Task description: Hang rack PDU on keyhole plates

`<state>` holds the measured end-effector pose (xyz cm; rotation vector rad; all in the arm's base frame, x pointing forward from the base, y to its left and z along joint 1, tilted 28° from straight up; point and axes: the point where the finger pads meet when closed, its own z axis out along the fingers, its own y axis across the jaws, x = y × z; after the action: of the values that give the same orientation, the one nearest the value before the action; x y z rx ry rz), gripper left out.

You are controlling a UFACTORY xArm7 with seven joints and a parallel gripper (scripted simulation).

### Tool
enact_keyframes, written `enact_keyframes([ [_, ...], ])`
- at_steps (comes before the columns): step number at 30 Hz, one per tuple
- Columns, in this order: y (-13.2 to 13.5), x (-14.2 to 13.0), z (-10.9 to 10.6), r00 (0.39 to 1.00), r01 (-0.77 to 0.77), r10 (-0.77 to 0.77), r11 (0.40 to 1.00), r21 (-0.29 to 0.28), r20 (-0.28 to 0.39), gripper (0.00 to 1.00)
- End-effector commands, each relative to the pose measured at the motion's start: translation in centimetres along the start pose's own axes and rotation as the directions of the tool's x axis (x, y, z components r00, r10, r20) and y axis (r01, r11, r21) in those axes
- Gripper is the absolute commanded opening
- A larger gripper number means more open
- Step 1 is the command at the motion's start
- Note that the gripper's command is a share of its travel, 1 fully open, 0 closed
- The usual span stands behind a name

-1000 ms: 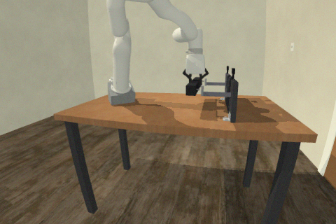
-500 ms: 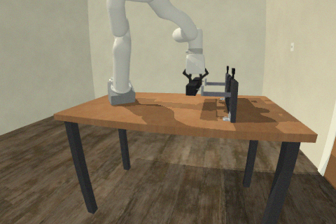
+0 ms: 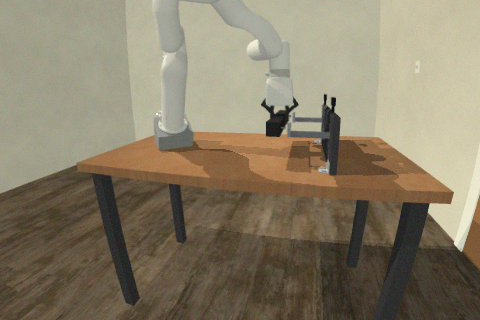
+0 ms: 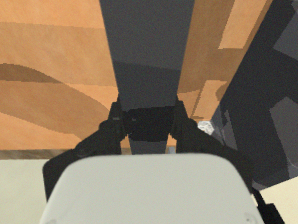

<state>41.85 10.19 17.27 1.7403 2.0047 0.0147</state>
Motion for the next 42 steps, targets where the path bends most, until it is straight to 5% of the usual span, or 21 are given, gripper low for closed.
enact_keyframes([
  [1, 0.3, 0.1, -0.1, 1.0, 0.0, 0.0, 1.0, -0.004, -0.002, 0.0],
  [42, 2.2, 0.1, -0.1, 1.0, 0.0, 0.0, 1.0, -0.004, -0.002, 0.0],
])
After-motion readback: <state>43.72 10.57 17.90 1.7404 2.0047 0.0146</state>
